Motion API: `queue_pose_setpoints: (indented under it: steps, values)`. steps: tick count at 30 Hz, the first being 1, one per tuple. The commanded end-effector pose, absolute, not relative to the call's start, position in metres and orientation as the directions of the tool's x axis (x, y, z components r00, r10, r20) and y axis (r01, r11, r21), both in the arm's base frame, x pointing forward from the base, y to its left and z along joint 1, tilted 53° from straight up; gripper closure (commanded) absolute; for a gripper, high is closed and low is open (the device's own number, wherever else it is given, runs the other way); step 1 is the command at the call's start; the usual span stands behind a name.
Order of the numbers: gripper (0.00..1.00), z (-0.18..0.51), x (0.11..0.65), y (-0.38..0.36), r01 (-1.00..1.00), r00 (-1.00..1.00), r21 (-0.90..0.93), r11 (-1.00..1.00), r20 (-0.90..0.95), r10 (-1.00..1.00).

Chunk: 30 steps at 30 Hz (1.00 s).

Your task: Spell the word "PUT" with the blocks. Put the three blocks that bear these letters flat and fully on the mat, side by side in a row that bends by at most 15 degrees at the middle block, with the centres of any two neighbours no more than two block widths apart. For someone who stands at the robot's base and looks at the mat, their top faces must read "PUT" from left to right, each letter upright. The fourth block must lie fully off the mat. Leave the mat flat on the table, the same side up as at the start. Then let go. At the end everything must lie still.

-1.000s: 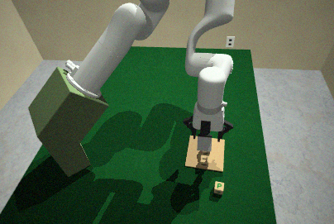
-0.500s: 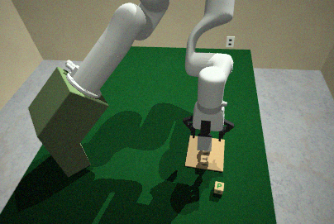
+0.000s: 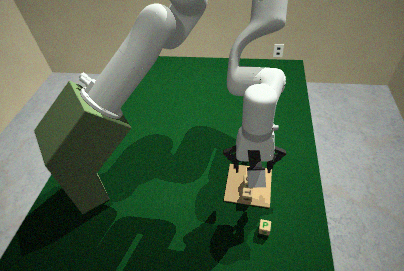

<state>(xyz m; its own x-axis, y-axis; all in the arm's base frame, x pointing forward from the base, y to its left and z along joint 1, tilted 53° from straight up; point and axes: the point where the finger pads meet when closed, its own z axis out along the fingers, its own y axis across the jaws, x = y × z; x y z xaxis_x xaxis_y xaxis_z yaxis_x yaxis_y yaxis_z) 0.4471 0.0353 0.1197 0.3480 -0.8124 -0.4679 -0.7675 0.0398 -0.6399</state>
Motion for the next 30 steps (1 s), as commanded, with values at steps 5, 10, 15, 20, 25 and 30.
queue_pose_setpoints:
  steps: [5, 10, 15, 20, 25, 30]
  values:
    - [0.0, 0.116, 0.462, 0.021, -0.67, 0.506, -0.73, -0.132, -0.319, -0.801]
    - [0.0, 0.113, 0.469, 0.013, -0.613, 0.574, -0.76, -0.216, -0.24, -0.783]
    - [0.0, 0.11, 0.476, 0.005, -0.547, 0.637, -0.782, -0.3, -0.156, -0.755]
    - [0.0, 0.107, 0.482, -0.003, -0.476, 0.692, -0.794, -0.379, -0.072, -0.719]
    - [0.0, 0.104, 0.488, -0.01, -0.406, 0.735, -0.797, -0.447, 0.007, -0.678]
    - [0.0, 0.1, 0.493, -0.019, -0.324, 0.774, -0.792, -0.518, 0.092, -0.626]
